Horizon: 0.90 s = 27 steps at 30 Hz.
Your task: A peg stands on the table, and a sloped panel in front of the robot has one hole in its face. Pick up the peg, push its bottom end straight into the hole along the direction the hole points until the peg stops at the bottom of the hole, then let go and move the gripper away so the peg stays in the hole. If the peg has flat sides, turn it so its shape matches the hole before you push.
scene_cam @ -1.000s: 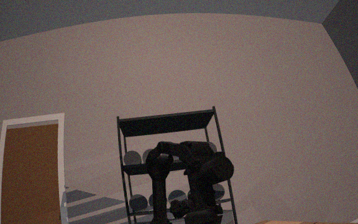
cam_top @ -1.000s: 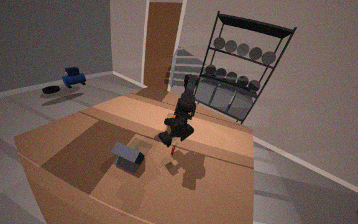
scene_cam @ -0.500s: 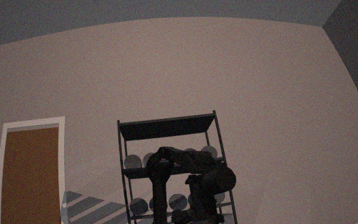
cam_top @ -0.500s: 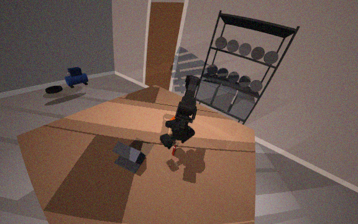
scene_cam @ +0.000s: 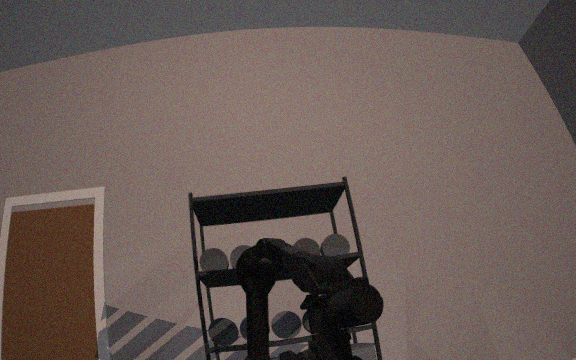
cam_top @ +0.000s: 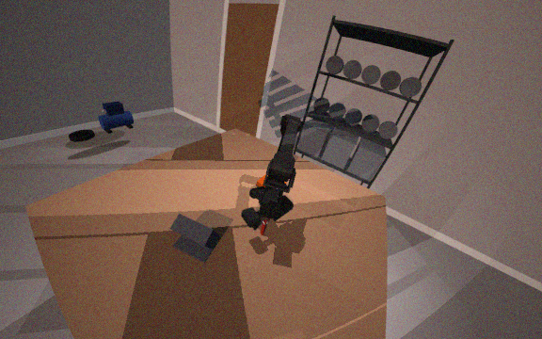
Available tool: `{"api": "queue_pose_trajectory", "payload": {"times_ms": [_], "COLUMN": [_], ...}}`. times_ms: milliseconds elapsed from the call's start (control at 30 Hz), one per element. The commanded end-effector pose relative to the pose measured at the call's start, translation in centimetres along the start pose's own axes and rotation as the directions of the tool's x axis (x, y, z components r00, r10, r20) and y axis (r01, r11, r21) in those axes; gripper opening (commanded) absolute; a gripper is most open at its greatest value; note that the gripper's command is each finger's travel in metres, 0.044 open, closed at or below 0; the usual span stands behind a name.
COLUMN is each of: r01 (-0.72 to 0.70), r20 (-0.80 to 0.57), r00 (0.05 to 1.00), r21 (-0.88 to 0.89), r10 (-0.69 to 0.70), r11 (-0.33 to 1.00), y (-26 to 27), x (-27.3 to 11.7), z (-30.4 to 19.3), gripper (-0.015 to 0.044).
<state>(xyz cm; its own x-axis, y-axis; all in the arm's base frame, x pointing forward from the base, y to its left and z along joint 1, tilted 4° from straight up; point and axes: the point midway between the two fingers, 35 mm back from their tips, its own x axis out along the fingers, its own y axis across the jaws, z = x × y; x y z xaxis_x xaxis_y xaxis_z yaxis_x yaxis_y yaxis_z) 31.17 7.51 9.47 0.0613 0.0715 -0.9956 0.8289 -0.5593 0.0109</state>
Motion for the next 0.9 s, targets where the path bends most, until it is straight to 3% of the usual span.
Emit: {"api": "queue_pose_trajectory", "payload": {"times_ms": [0, 500, 867], "r01": [0.005, 0.005, 0.003], "r20": [0.009, 0.009, 0.003], "r00": [1.000, 1.000, 1.000], "r21": [0.005, 0.005, 0.000], "r10": [-0.005, -0.005, -0.003], "r11": [1.000, 1.000, 1.000], "y": [-0.1, -0.2, -0.1], "x": [1.0, 2.6, 2.2], "z": [0.2, 0.3, 0.2], "gripper": [0.0440, 0.0440, 0.0151]}}
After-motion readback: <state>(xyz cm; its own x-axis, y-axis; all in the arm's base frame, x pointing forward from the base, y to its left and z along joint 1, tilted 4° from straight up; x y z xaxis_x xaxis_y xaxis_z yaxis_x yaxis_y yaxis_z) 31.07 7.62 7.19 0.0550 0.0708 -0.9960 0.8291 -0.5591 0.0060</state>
